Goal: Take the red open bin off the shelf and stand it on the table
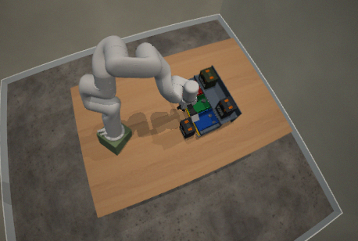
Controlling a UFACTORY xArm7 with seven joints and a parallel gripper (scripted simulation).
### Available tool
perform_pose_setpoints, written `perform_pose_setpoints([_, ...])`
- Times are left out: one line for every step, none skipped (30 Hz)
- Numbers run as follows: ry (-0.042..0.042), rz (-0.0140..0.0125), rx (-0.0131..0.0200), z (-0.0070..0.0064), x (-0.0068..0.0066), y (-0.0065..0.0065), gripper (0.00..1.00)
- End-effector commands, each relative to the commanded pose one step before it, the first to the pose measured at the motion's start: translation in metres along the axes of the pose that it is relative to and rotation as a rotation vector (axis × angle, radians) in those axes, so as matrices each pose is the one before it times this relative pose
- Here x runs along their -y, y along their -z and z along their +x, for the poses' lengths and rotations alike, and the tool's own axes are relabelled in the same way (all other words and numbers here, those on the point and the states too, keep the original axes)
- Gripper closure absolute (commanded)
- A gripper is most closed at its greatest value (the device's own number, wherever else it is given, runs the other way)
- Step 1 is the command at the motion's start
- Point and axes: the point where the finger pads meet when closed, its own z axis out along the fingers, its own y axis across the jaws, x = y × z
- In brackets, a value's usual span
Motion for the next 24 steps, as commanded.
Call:
perform_pose_setpoints([-0.00052,0.00311,-0.00022,0.00035,0.00126,0.00186,0.53])
perform_pose_setpoints([-0.00001,0.00002,-0.00003,-0.00002,0.0,0.00049,0.53])
perform_pose_setpoints([-0.00001,0.00002,-0.00003,-0.00002,0.0,0.00049,0.53])
perform_pose_setpoints([-0.00001,0.00002,-0.00003,-0.00002,0.0,0.00049,0.53])
perform_pose_setpoints([0.0,0.0,0.0,0.0,0.0,0.0,0.53])
perform_pose_setpoints([0.0,0.0,0.0,0.0,0.0,0.0,0.53])
perform_pose_setpoints([0.0,0.0,0.0,0.0,0.0,0.0,0.53])
perform_pose_setpoints([0.0,0.0,0.0,0.0,0.0,0.0,0.53])
perform_pose_setpoints([0.0,0.0,0.0,0.0,0.0,0.0,0.53])
perform_pose_setpoints([0.0,0.0,0.0,0.0,0.0,0.0,0.53])
perform_pose_setpoints([0.0,0.0,0.0,0.0,0.0,0.0,0.53])
perform_pose_setpoints([0.0,0.0,0.0,0.0,0.0,0.0,0.53])
perform_pose_setpoints([0.0,0.0,0.0,0.0,0.0,0.0,0.53])
perform_pose_setpoints([0.0,0.0,0.0,0.0,0.0,0.0,0.53])
perform_pose_setpoints([0.0,0.0,0.0,0.0,0.0,0.0,0.53])
perform_pose_setpoints([0.0,0.0,0.0,0.0,0.0,0.0,0.53])
perform_pose_setpoints([0.00004,-0.00005,0.00003,-0.00003,-0.00001,0.00021,0.53])
perform_pose_setpoints([-0.00001,0.00001,-0.00001,-0.00001,0.0,0.00024,0.53])
perform_pose_setpoints([-0.00001,0.00001,-0.00001,-0.00001,0.0,0.00024,0.53])
perform_pose_setpoints([-0.00001,0.00001,-0.00001,-0.00001,0.0,0.00024,0.53])
perform_pose_setpoints([-0.00001,0.00001,-0.00001,-0.00001,0.0,0.00024,0.53])
perform_pose_setpoints([0.0,0.0,0.0,0.0,0.0,0.0,0.53])
perform_pose_setpoints([0.0,0.0,0.0,0.0,0.0,0.0,0.53])
perform_pose_setpoints([0.0,0.0,0.0,0.0,0.0,0.0,0.53])
